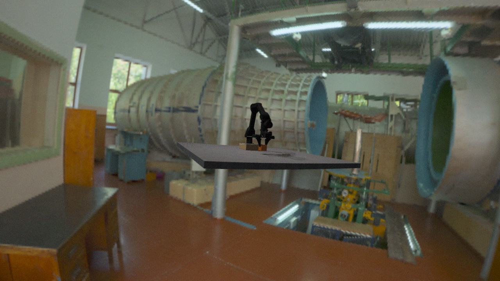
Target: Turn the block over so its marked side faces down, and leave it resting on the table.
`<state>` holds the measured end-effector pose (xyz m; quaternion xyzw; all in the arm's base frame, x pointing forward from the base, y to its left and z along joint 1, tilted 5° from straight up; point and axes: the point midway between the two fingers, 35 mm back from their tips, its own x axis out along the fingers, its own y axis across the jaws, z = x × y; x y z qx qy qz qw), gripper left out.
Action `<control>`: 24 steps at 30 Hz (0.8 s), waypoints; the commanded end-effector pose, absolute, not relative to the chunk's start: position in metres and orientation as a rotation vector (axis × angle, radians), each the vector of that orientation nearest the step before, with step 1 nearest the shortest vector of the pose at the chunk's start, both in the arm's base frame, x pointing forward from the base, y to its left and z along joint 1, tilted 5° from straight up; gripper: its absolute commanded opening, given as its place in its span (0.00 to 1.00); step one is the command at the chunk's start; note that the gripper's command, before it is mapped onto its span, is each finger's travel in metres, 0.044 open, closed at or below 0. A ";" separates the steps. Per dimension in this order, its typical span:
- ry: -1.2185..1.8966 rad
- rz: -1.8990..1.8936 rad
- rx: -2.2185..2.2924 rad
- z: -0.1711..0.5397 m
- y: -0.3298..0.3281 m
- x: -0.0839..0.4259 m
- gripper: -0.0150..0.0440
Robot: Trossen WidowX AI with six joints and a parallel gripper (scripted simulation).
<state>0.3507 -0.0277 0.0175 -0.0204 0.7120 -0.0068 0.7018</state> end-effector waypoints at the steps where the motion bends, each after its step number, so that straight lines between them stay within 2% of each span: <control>1: 1.541 -0.013 -0.045 0.016 -0.028 0.350 0.25; 24: 1.181 -0.002 -0.046 0.010 -0.028 0.347 0.25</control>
